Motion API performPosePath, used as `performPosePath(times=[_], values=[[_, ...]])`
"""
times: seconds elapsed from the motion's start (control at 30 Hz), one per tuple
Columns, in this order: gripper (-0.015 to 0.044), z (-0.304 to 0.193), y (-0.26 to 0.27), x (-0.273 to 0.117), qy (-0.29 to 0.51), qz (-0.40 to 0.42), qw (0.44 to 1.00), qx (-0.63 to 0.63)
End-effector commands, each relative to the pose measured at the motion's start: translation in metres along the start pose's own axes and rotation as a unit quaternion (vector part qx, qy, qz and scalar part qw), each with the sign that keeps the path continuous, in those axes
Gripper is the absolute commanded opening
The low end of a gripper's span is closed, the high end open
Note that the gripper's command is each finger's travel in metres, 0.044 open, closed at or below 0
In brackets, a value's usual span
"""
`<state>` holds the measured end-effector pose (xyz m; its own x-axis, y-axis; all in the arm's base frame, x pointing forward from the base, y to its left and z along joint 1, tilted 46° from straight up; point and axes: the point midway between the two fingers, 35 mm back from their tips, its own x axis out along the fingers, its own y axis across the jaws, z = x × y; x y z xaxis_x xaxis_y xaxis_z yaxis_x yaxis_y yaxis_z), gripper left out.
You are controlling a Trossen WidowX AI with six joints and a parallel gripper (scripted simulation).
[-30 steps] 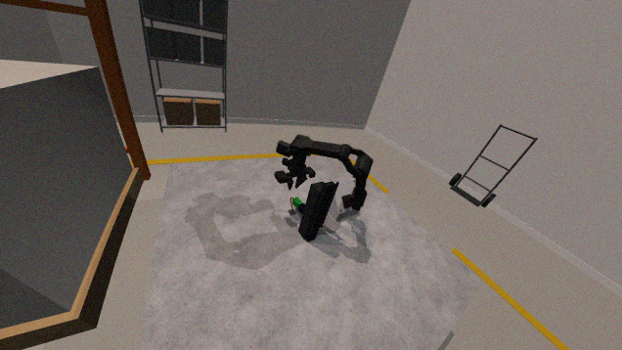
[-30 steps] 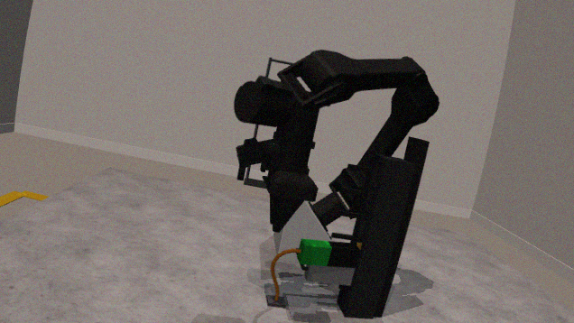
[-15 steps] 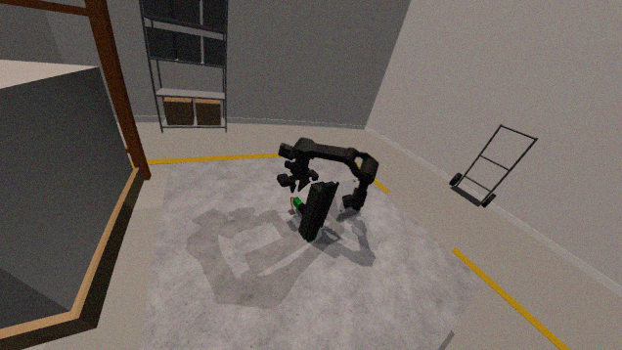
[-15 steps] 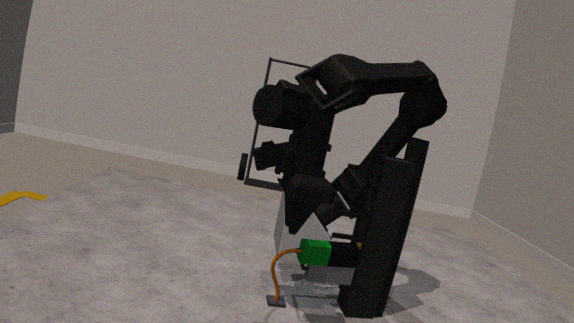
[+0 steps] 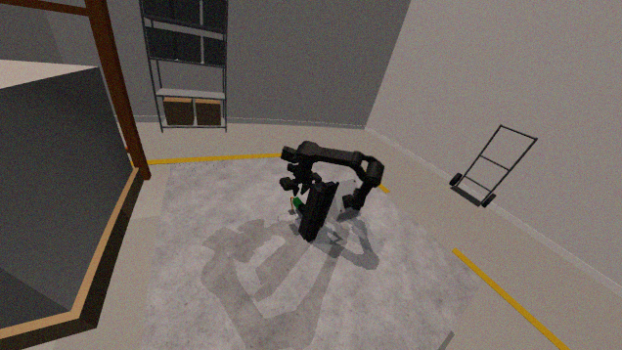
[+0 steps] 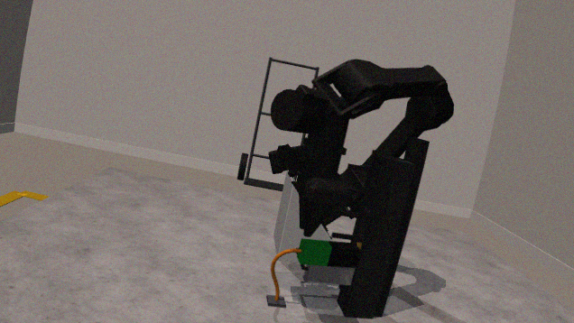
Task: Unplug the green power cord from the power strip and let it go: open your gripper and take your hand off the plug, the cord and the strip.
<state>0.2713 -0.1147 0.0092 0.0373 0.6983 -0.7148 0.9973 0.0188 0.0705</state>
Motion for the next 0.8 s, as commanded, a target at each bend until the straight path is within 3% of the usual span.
performPosePath(times=[0.0, 0.73, 0.77], values=[[0.0160, -0.008, -0.003, 0.002, 0.005, -0.002, 1.000, 0.004], [0.0160, -0.011, -0.003, 0.015, 0.005, -0.002, 1.000, 0.004], [0.0134, -0.010, -0.001, 0.012, 0.002, -0.001, 1.000, 0.001]])
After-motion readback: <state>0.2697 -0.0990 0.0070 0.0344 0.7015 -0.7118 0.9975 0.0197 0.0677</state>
